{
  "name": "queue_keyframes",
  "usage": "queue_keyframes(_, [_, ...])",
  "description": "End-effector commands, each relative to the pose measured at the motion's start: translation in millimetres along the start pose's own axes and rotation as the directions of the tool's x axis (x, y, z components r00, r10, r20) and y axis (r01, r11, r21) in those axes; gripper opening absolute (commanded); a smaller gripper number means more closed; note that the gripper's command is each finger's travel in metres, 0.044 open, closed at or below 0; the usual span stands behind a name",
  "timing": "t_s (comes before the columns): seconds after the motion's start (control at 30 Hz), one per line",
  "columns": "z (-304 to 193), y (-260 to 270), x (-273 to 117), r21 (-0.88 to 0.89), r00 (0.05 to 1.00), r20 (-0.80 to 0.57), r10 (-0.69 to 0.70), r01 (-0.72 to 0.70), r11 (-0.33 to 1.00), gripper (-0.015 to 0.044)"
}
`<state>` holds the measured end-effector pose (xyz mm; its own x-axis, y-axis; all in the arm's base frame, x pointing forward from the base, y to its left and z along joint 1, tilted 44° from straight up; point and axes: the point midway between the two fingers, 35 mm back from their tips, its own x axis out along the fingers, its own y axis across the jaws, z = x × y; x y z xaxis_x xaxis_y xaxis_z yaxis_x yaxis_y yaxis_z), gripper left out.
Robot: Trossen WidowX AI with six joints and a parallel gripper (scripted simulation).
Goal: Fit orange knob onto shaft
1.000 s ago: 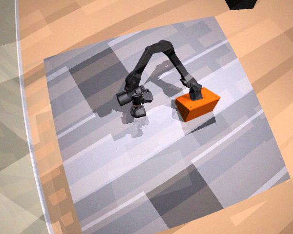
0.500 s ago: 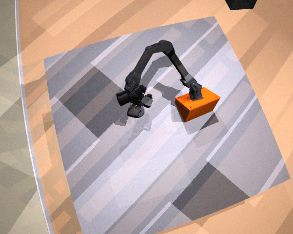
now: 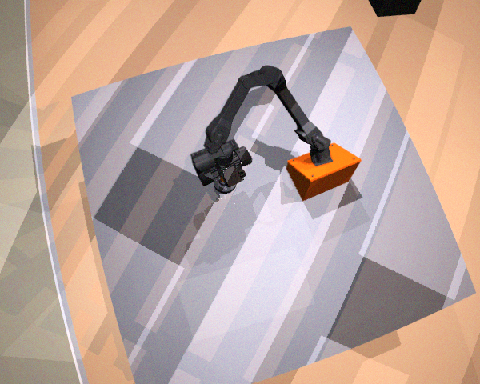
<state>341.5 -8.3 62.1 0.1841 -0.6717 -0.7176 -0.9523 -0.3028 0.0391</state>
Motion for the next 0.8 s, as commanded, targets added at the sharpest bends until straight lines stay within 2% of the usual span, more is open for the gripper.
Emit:
queue_keyframes(0.0, [-1.3, 0.3, -1.8, 0.468, 1.000, -0.004, -0.001, 0.002, 0.884, 0.0000])
queue_keyframes(0.2, [-1.5, 0.1, -4.0, 0.781, 1.000, -0.004, -0.001, 0.004, 0.625, 0.0000])
queue_keyframes(0.4, [-1.3, -0.1, -5.0, 0.966, 1.000, -0.004, -0.001, 0.004, 0.257, 0.0000])
queue_keyframes(0.57, [-0.9, 0.0, -4.7, 0.996, 1.000, -0.004, -0.001, 0.004, -0.088, 0.0000])
queue_keyframes(0.77, [-0.1, 0.5, -3.2, 0.874, 1.000, -0.004, -0.001, 0.003, -0.485, 0.0000])
